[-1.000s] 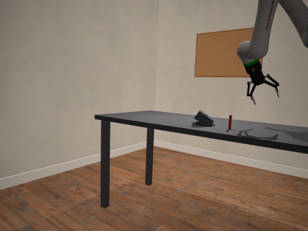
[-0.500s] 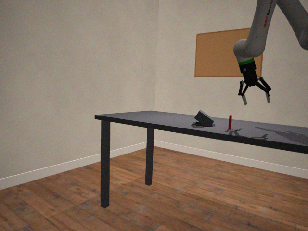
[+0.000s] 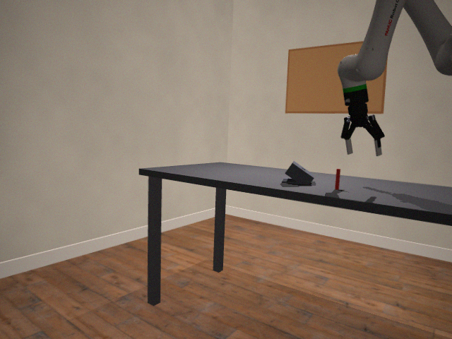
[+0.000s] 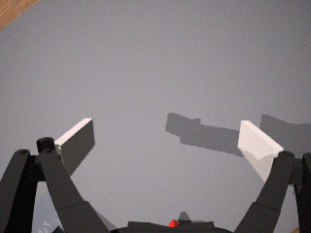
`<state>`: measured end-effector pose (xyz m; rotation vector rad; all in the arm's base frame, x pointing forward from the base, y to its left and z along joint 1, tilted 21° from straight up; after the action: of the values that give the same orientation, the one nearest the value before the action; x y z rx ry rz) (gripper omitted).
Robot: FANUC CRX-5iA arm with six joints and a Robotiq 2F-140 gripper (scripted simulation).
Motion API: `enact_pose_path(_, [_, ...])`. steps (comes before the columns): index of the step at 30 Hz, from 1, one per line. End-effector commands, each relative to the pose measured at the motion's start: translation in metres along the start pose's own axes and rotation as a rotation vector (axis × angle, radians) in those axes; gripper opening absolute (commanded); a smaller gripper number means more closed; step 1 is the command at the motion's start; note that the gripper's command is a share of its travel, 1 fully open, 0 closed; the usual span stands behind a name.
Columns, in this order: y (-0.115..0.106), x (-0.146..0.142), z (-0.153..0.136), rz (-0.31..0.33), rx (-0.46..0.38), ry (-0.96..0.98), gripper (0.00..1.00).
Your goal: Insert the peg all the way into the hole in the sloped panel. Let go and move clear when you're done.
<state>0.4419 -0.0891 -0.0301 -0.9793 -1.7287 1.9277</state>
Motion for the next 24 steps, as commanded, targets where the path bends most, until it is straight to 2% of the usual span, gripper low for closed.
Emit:
enact_pose_path(1, [-0.004,0.005,-0.019,0.008,-0.034,0.080,1.00])
enact_pose_path(5, [-0.006,0.008,-0.030,0.006,-0.054,0.122,1.00])
enact_pose_path(19, [-0.027,0.032,-0.103,-0.044,-0.194,0.425,1.00])
enact_pose_path(24, [-0.032,0.039,-0.119,-0.063,-0.223,0.498,1.00])
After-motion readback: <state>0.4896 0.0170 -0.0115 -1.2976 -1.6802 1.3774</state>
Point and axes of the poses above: the point where the finger pads meet when closed, its own y axis out along the fingers, its own x axis across the jaws, z = x × y, the point moved 4 cm from there along -y, back along the fingers, and after that the axes turned 10 degrees about y, right-handed, at the moved point
